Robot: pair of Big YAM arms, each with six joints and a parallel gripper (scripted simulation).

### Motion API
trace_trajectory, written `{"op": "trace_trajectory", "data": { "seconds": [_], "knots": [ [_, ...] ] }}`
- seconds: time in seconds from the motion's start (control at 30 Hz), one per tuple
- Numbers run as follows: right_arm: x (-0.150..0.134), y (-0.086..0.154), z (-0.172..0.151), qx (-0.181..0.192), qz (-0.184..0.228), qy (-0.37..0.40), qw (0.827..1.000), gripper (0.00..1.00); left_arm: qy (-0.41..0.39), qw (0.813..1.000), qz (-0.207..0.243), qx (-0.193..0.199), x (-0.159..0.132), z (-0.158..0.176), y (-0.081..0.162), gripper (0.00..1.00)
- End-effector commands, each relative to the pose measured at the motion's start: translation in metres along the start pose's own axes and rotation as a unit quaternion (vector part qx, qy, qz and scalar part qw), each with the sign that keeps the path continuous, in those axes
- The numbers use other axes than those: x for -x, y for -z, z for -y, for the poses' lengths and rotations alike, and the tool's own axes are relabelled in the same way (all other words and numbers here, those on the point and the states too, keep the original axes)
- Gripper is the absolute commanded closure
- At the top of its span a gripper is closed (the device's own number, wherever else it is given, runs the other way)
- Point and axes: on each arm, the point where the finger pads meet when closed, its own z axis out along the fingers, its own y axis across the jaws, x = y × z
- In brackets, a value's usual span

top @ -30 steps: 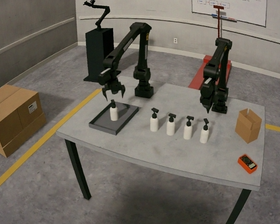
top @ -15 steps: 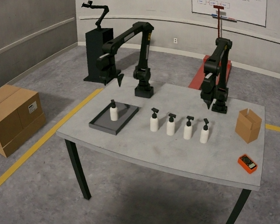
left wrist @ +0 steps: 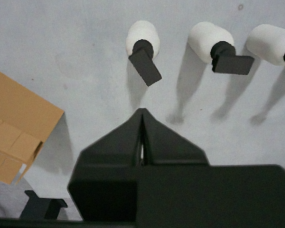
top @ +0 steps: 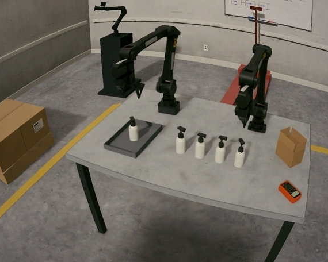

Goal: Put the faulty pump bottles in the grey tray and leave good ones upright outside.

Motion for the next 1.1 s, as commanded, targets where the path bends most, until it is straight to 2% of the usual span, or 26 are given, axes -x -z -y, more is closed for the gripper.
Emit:
{"op": "trace_trajectory", "data": {
  "seconds": [0.0, 0.13, 0.2, 0.23, 0.3, 0.37, 0.4, 0.47, 0.5, 0.63, 0.67, 0.7, 0.77, 0.8, 0.83, 0.9, 0.93, 1.03, 1.07],
  "knots": [
    [0.014, 0.027, 0.002, -0.005, 0.026, -0.009, 1.000, 0.00, -0.026, 0.998, 0.054, -0.005, 0.015, 0.015, 0.025, 1.00],
    [0.014, 0.027, 0.002, -0.005, 0.026, -0.009, 1.000, 0.00, -0.079, 0.989, 0.123, -0.014, 0.031, 0.056, 0.033, 1.00],
    [0.014, 0.027, 0.002, -0.005, 0.026, -0.009, 1.000, 0.00, -0.079, 0.989, 0.123, -0.014, 0.031, 0.056, 0.033, 1.00],
    [0.009, 0.016, 0.002, -0.004, 0.018, -0.009, 1.000, 0.00, -0.099, 0.985, 0.144, -0.019, 0.033, 0.072, 0.034, 1.00],
    [0.009, 0.016, 0.002, -0.004, 0.018, -0.009, 1.000, 0.00, -0.139, 0.973, 0.184, -0.031, 0.033, 0.107, 0.036, 1.00],
    [0.009, 0.016, 0.002, -0.004, 0.018, -0.009, 1.000, 0.00, -0.179, 0.954, 0.235, -0.048, 0.034, 0.145, 0.049, 1.00],
    [0.009, 0.016, 0.002, -0.004, 0.018, -0.009, 1.000, 0.00, -0.195, 0.942, 0.268, -0.059, 0.038, 0.164, 0.068, 1.00],
    [0.009, 0.016, 0.002, -0.004, 0.018, -0.009, 1.000, 0.00, -0.226, 0.921, 0.308, -0.078, 0.033, 0.196, 0.082, 1.00],
    [0.009, 0.016, 0.002, -0.004, 0.018, -0.009, 1.000, 0.00, -0.243, 0.913, 0.317, -0.085, 0.025, 0.210, 0.075, 1.00],
    [0.009, 0.016, 0.002, -0.004, 0.018, -0.009, 1.000, 0.00, -0.306, 0.853, 0.400, -0.138, -0.002, 0.280, 0.112, 1.00],
    [0.009, 0.016, 0.002, -0.004, 0.018, -0.009, 1.000, 0.00, -0.317, 0.831, 0.429, -0.157, -0.009, 0.298, 0.136, 1.00],
    [0.009, 0.016, 0.002, -0.004, 0.018, -0.009, 1.000, 0.00, -0.329, 0.814, 0.447, -0.172, -0.020, 0.313, 0.147, 1.00],
    [0.009, 0.016, 0.002, -0.004, 0.018, -0.009, 1.000, 0.00, -0.329, 0.814, 0.447, -0.172, -0.020, 0.313, 0.147, 1.00],
    [0.018, 0.024, 0.000, -0.005, 0.027, -0.014, 1.000, 0.11, -0.340, 0.798, 0.462, -0.186, -0.030, 0.327, 0.154, 1.00],
    [0.020, 0.021, -0.004, -0.005, 0.024, -0.018, 1.000, 0.23, -0.352, 0.789, 0.464, -0.194, -0.042, 0.335, 0.147, 1.00],
    [0.024, 0.021, -0.015, -0.004, 0.024, -0.037, 0.999, 0.45, -0.367, 0.762, 0.486, -0.218, -0.061, 0.354, 0.162, 1.00],
    [0.028, 0.021, -0.026, -0.004, 0.024, -0.048, 0.999, 0.57, -0.371, 0.743, 0.505, -0.234, -0.070, 0.364, 0.184, 1.00],
    [0.043, 0.020, -0.077, -0.002, 0.030, -0.065, 0.997, 0.91, -0.385, 0.707, 0.530, -0.266, -0.096, 0.384, 0.206, 1.00],
    [0.046, 0.019, -0.095, -0.001, 0.030, -0.064, 0.997, 1.00, -0.389, 0.701, 0.532, -0.272, -0.104, 0.387, 0.205, 1.00]
  ]
}}
